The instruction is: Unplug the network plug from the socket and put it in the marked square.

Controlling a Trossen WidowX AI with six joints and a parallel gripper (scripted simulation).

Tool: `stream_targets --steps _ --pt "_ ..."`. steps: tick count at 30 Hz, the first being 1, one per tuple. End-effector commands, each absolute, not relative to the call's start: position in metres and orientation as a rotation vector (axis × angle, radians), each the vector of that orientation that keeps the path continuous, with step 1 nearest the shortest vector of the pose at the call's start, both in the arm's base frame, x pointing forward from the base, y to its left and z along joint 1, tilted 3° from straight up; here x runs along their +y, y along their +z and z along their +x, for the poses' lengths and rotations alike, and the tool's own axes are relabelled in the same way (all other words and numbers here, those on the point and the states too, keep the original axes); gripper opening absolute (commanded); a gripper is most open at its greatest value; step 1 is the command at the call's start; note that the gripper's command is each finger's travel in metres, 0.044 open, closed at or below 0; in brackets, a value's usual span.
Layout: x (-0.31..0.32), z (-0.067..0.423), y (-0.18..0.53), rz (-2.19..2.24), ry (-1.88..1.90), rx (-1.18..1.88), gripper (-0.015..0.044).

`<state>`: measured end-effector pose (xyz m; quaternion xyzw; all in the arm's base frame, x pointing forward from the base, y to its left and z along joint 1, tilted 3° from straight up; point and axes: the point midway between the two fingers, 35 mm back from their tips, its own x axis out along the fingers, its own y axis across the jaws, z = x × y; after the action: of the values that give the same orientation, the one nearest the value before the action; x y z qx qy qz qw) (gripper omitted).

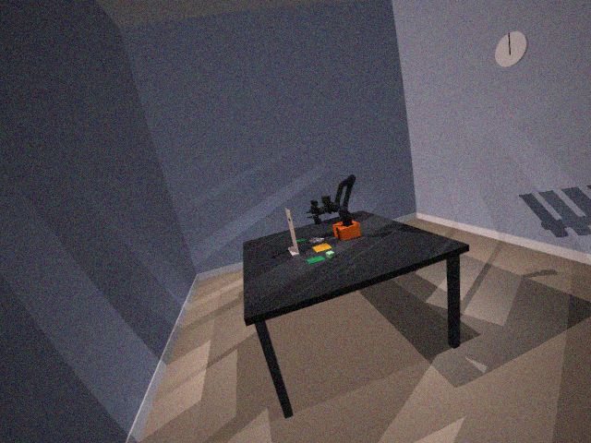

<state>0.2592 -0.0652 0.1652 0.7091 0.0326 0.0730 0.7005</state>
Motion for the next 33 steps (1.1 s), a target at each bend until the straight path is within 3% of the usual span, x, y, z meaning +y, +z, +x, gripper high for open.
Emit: stream_targets --steps 1,33 --pt "-0.068 0.268 0.167 1.585 0.162 0.069 0.0156" --pt "-0.076 0.337 0.171 1.577 0.163 0.065 0.0156"
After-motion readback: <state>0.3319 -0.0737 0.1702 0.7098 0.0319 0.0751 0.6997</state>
